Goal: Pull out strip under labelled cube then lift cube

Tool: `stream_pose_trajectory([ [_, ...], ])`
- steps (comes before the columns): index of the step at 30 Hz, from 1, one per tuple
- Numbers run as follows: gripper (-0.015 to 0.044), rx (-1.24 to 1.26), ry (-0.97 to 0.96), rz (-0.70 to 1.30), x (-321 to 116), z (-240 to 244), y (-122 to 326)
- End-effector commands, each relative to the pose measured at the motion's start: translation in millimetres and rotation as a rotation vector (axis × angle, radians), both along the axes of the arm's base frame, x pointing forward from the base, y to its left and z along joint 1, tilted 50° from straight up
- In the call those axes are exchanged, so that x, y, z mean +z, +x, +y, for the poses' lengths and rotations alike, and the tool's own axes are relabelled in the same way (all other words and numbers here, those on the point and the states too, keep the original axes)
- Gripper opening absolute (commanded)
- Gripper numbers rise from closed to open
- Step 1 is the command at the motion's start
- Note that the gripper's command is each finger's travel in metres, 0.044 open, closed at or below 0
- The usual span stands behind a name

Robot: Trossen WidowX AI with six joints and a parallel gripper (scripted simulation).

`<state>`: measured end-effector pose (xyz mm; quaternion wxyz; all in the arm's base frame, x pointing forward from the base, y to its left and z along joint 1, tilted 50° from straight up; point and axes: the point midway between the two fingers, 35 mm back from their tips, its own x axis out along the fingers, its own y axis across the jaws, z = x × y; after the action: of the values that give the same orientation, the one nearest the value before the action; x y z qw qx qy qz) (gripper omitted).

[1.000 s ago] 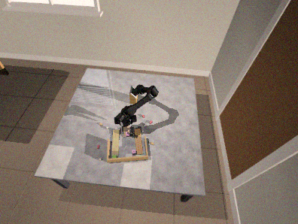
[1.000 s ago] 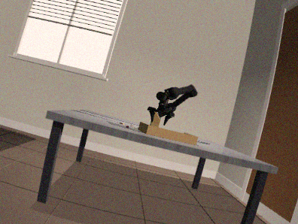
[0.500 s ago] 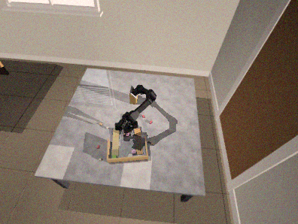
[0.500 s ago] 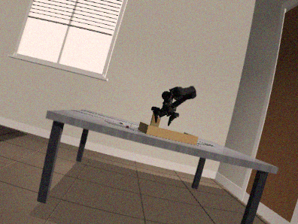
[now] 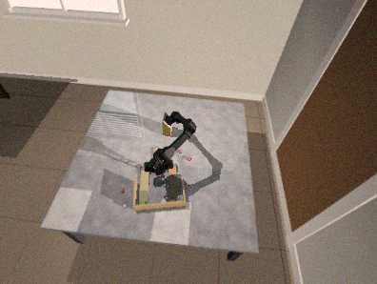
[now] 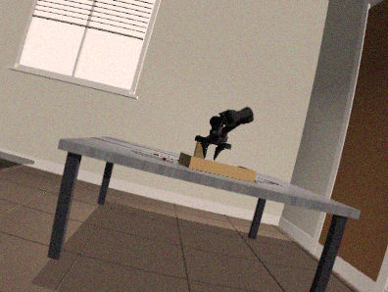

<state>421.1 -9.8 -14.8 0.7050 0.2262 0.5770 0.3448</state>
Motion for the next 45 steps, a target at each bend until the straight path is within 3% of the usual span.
stream_pose_trajectory([
  [1, 0.025, -0.001, 0.006, 0.004, -3.8, 5.7, 0.1],
  [23, 0.025, -0.001, 0.009, 0.004, -23.9, 30.2, 2.1],
  [26, 0.0171, 0.002, 0.003, 0.001, -23.0, 28.0, 2.4],
  [35, 0.0111, 0.002, 0.003, 0.001, -23.0, 28.0, 2.4],
  [39, 0.0006, 0.001, 0.003, 0.001, -21.8, 26.5, -0.2],
  [45, 0.0, 0.0, 0.003, 0.004, -11.9, 14.2, -24.2],
])
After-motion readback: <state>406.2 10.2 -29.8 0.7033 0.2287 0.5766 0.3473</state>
